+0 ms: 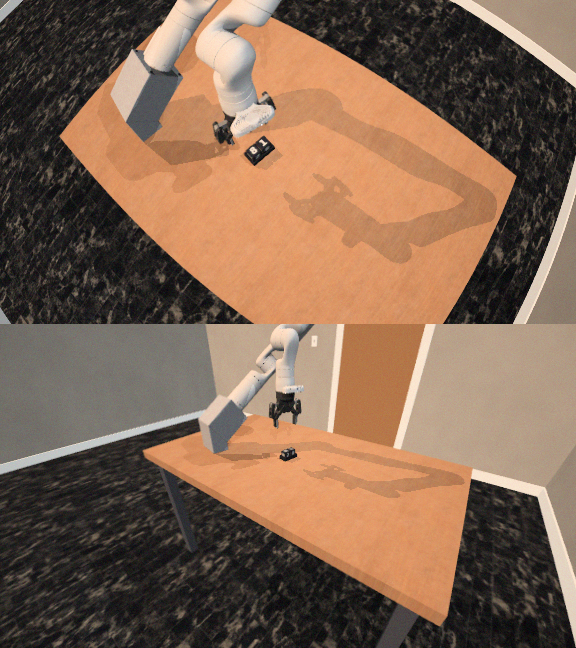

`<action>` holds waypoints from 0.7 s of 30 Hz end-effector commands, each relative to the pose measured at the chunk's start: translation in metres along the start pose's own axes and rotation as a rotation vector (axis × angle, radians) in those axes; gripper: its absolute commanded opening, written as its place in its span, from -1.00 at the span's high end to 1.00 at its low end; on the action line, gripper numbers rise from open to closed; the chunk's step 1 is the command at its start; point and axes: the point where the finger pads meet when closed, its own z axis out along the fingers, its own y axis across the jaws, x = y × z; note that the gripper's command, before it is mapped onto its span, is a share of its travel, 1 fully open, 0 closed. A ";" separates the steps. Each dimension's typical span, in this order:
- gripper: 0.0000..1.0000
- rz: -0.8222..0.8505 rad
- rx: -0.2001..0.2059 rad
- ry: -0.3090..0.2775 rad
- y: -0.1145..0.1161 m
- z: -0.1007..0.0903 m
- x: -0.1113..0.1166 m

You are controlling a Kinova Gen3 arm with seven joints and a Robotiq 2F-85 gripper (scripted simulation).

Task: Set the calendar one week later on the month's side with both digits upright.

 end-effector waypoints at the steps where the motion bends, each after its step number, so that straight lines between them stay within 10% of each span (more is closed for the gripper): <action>1: -1.00 0.048 0.001 -0.006 0.000 0.003 -0.001; 21: -1.00 0.650 0.004 -0.014 -0.002 0.022 -0.003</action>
